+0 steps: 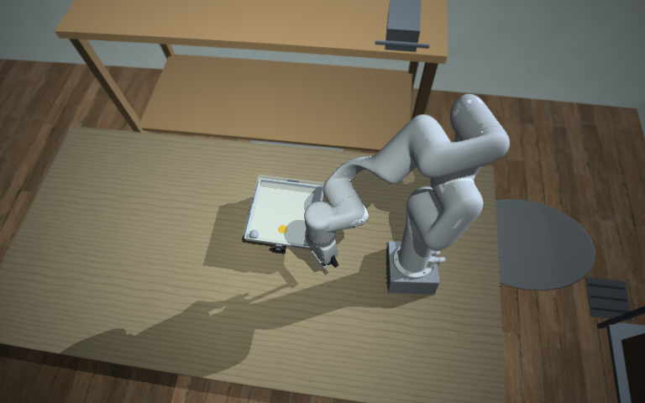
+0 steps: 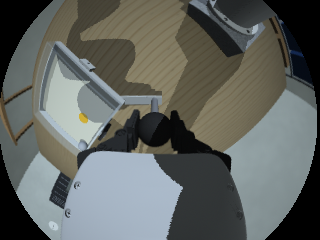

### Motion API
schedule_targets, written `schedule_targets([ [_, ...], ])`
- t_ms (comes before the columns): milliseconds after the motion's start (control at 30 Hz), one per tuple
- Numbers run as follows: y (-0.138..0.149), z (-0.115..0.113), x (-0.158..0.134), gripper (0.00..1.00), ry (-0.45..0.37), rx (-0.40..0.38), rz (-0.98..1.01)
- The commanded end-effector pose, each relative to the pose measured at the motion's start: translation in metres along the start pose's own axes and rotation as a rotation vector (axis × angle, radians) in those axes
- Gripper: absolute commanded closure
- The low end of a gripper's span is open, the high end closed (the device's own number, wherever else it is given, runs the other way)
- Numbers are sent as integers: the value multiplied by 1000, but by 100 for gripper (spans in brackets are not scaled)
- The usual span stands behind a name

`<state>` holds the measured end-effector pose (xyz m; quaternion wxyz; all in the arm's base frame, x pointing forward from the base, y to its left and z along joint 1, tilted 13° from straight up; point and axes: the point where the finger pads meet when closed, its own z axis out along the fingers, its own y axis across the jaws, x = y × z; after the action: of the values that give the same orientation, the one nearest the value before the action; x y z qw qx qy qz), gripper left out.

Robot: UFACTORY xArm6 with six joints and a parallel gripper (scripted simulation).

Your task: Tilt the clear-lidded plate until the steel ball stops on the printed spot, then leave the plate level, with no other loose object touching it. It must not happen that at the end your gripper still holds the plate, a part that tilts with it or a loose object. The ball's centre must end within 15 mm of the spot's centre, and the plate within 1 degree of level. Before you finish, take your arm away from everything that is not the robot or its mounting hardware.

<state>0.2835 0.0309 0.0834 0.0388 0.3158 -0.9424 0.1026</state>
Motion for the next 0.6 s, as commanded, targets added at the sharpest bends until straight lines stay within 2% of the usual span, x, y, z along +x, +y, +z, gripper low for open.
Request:
schedule_targets([
  [0,-1,-2,-1,100,-1,0,0],
  [567,-3,-6,0,100,-1,0,0],
])
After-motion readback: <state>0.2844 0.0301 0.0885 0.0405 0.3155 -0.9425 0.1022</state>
